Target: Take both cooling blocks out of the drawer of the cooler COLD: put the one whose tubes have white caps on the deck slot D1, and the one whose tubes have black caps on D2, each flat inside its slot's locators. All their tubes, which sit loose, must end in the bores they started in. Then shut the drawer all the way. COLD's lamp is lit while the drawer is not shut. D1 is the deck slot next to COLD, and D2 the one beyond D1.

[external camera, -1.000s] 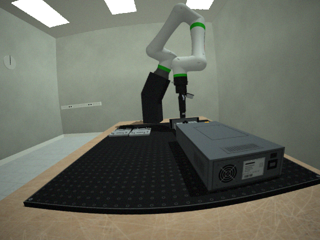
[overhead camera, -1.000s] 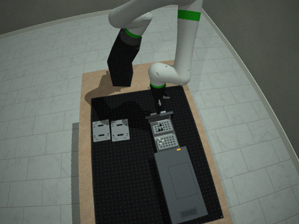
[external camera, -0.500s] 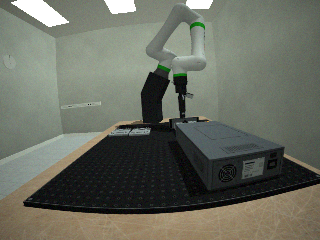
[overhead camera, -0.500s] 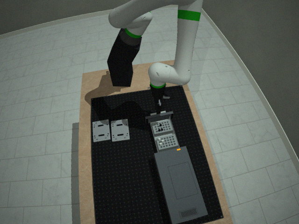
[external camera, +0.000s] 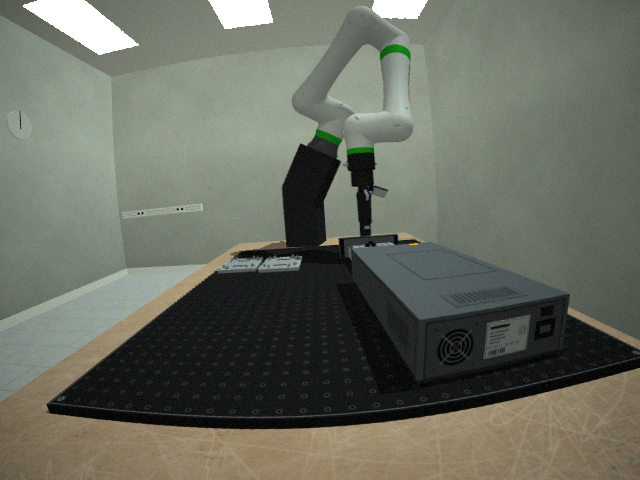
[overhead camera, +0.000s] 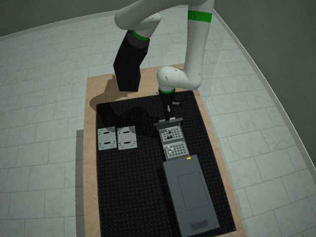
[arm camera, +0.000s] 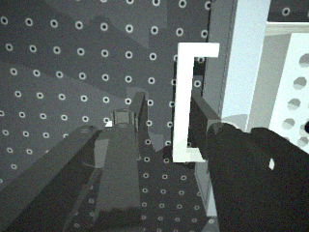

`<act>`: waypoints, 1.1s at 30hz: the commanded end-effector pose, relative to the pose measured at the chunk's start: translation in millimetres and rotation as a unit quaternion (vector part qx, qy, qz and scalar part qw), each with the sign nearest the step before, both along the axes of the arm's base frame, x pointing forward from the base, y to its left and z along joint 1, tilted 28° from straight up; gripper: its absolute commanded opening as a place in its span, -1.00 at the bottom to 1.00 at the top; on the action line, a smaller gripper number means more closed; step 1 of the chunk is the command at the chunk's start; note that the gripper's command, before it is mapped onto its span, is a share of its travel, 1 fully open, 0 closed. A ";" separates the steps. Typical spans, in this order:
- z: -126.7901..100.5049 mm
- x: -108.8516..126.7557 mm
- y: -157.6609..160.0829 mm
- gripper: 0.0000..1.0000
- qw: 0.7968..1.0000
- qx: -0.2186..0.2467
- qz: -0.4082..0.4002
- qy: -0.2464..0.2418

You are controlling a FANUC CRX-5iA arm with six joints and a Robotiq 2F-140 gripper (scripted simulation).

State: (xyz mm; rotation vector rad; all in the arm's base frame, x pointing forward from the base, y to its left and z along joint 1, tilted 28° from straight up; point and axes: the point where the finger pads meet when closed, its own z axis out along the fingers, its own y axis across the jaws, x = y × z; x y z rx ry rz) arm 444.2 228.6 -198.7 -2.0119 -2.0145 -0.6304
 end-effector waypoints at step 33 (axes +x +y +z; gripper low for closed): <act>35.7 -4.9 -18.2 -0.32 1.000 0.000 0.000 0.000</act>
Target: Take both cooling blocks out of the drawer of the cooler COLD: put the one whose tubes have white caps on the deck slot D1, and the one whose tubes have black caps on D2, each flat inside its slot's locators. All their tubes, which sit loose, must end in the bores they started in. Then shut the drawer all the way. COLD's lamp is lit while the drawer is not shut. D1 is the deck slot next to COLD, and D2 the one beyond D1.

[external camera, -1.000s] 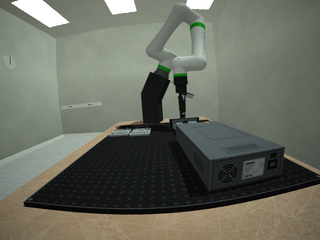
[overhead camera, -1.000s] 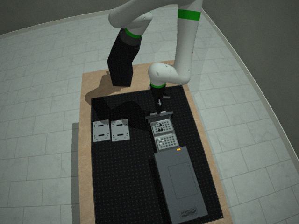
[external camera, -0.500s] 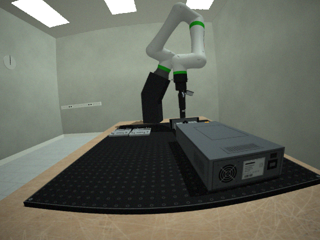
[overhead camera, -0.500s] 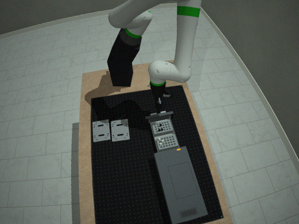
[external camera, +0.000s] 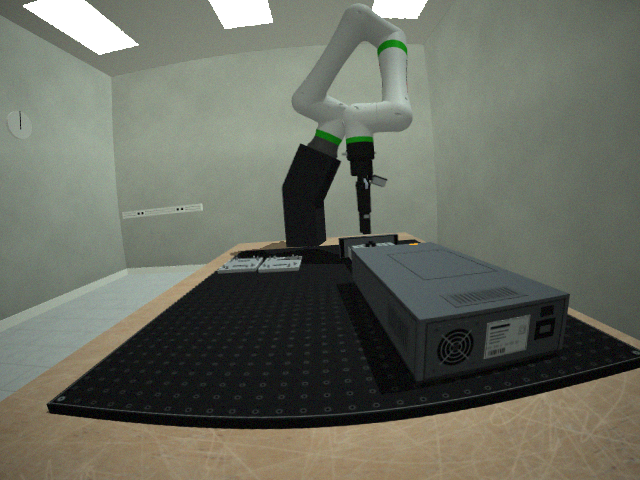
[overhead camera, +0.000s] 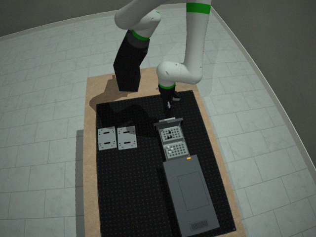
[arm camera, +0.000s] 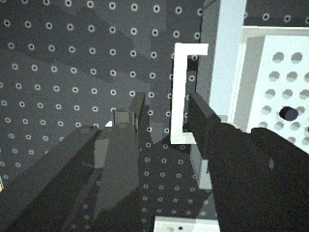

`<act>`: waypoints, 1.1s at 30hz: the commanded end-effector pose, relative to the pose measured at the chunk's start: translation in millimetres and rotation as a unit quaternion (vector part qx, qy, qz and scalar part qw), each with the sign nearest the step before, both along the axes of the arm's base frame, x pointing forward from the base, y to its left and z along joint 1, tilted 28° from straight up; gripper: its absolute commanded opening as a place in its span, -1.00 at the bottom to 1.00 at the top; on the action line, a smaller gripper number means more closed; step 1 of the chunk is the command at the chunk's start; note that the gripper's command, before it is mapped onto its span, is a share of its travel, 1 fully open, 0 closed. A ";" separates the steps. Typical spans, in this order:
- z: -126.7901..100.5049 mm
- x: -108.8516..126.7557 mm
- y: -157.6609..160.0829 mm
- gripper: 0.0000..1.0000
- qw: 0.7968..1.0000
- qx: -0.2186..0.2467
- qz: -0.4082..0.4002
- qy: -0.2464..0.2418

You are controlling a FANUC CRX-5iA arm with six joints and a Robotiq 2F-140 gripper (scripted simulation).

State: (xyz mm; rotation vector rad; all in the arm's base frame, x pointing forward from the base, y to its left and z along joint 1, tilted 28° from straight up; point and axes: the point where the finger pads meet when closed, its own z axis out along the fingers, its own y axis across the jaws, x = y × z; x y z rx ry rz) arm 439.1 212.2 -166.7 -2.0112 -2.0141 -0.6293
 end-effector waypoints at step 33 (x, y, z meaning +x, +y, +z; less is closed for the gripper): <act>37.9 -4.6 -19.2 -0.32 1.000 0.000 0.000 -0.001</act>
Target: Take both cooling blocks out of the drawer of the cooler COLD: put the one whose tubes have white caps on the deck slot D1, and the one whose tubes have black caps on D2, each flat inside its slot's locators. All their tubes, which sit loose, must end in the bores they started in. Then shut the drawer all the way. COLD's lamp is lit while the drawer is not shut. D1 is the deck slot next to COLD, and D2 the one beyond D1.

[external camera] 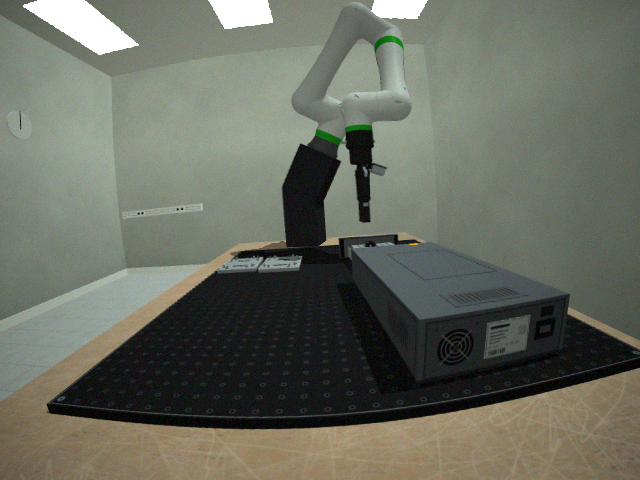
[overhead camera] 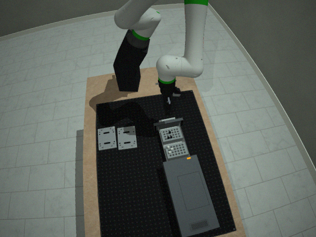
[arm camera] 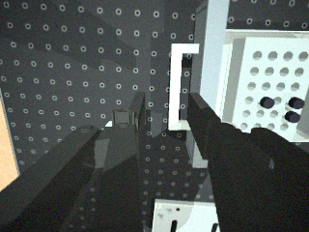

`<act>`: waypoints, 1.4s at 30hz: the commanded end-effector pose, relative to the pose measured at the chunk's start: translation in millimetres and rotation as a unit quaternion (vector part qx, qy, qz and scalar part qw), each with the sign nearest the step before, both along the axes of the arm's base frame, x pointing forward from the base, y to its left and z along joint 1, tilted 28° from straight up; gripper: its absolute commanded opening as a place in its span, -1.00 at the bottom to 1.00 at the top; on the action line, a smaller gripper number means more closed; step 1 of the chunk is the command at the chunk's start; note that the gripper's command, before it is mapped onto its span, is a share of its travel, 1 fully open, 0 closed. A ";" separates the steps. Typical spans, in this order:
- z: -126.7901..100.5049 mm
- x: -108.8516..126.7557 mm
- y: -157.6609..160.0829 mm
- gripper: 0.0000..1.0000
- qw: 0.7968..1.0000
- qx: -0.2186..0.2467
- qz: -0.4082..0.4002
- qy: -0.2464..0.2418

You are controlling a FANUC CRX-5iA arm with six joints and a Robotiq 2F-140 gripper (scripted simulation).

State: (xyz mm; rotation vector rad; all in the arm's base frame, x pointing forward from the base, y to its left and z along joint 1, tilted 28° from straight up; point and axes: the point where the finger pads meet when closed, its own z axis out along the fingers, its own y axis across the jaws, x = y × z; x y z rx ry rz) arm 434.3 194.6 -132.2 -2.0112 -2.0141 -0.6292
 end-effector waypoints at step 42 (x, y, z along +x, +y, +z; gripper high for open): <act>36.8 51.4 -16.9 0.32 1.000 0.000 0.000 -0.001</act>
